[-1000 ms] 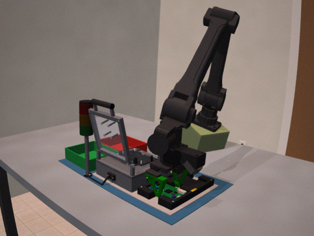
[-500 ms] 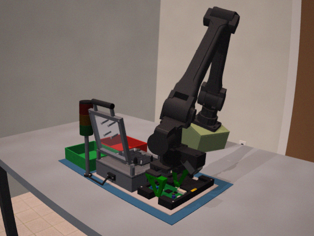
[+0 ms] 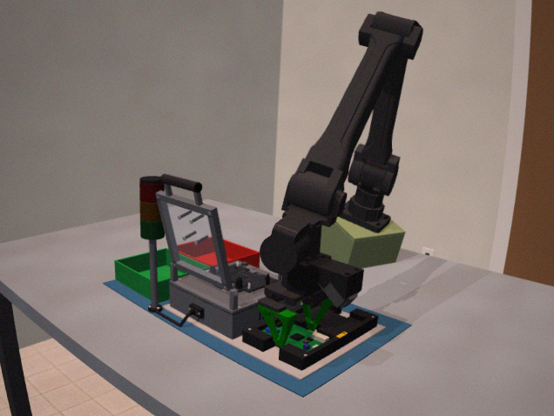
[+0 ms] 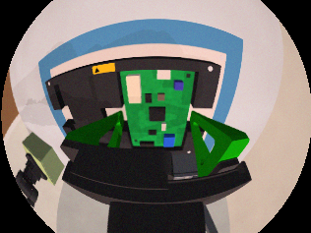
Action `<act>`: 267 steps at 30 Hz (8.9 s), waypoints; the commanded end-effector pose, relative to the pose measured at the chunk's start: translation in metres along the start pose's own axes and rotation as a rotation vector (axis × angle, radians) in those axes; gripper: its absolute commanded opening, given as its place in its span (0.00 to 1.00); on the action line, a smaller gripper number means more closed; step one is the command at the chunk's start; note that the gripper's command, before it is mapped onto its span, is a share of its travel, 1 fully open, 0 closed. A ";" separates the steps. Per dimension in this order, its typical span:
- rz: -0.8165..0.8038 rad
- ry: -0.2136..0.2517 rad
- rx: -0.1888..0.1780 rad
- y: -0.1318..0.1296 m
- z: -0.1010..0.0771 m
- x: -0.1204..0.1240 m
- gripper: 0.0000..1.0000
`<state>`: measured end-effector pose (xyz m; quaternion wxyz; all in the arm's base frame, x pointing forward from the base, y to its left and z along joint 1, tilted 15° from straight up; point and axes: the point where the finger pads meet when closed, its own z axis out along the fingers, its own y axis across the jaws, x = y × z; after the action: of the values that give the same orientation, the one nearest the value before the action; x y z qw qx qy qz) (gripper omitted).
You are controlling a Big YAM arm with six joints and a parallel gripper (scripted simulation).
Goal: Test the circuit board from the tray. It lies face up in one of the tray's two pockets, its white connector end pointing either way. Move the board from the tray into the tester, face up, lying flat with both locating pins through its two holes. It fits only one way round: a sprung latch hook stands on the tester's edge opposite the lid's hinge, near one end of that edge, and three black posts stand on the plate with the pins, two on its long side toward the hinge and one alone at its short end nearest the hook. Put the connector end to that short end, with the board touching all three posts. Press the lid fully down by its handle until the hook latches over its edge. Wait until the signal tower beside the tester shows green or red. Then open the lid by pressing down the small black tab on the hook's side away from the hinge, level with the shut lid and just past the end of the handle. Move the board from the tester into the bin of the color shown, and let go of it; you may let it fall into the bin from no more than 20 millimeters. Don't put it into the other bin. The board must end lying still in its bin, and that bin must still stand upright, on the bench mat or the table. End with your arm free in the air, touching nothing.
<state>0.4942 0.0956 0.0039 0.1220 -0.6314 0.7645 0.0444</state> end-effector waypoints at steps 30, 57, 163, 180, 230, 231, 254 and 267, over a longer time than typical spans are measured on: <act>-0.005 -0.017 0.047 -0.014 -0.012 -0.010 0.78; -0.005 -0.017 0.047 -0.014 -0.012 -0.010 0.72; -0.019 -0.018 0.056 -0.021 -0.123 -0.012 0.72; -0.012 -0.017 0.062 -0.019 -0.127 -0.002 0.72; -0.031 -0.002 0.030 0.035 -0.121 0.163 0.72; -0.026 -0.001 0.031 0.035 -0.122 0.165 0.72; -0.018 0.000 0.032 0.035 -0.122 0.167 0.72; -0.015 0.000 0.032 0.035 -0.122 0.167 0.72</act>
<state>0.4130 -0.0841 0.0702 0.1233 -0.6318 0.7641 0.0417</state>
